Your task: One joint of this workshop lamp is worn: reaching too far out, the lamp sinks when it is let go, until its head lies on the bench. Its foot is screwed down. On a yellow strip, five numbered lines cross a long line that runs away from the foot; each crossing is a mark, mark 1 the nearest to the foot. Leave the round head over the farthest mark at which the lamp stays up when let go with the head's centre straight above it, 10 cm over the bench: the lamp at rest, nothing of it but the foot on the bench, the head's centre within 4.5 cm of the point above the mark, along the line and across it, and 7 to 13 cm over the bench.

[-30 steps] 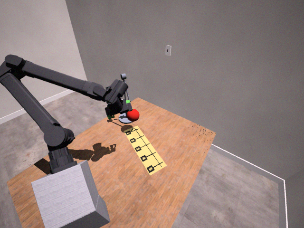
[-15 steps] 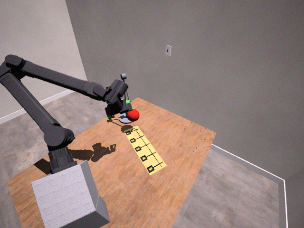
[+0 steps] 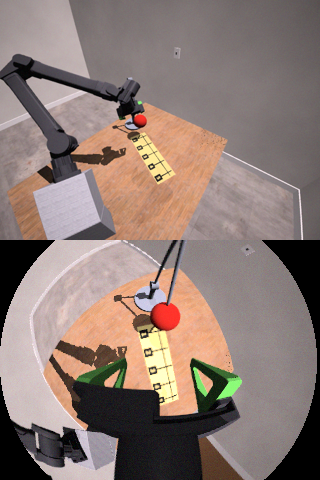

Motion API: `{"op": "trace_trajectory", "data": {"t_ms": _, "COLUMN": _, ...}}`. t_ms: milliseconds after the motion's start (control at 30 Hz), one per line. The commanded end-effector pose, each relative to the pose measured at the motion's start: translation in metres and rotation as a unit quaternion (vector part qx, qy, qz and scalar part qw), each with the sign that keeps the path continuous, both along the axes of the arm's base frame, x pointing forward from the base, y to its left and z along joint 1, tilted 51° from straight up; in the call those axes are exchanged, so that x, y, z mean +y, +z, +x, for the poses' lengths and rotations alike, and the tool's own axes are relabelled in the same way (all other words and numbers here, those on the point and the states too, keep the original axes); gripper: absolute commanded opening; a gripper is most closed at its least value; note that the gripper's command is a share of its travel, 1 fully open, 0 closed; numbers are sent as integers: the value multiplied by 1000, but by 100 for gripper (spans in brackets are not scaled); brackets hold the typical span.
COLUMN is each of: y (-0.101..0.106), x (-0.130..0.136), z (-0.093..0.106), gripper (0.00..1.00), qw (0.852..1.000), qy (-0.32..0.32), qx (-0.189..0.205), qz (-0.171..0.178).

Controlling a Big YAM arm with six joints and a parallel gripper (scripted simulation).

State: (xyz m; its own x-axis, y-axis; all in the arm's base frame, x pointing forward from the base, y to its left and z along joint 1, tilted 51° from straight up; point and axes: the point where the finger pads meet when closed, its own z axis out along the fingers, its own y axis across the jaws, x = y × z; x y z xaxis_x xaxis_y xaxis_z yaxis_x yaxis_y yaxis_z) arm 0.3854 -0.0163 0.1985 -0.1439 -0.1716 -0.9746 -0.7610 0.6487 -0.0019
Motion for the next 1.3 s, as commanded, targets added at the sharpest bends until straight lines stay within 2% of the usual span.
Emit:
{"op": "trace_trajectory", "data": {"t_ms": 0, "y": 16, "x": -6, "z": 14, "gripper": 100, "qw": 1000, "qy": -2, "qx": -14, "qz": 6}}
{"op": "trace_trajectory", "data": {"t_ms": 433, "y": 17, "x": -6, "z": 23, "gripper": 100, "qw": 997, "qy": 44, "qx": -34, "qz": 47}}
{"op": "trace_trajectory", "data": {"t_ms": 1067, "y": 20, "x": -5, "z": 28, "gripper": 100, "qw": 995, "qy": 58, "qx": -39, "qz": 65}}
{"op": "trace_trajectory", "data": {"t_ms": 1267, "y": 26, "x": -7, "z": 36, "gripper": 100, "qw": 998, "qy": 40, "qx": -24, "qz": 46}}
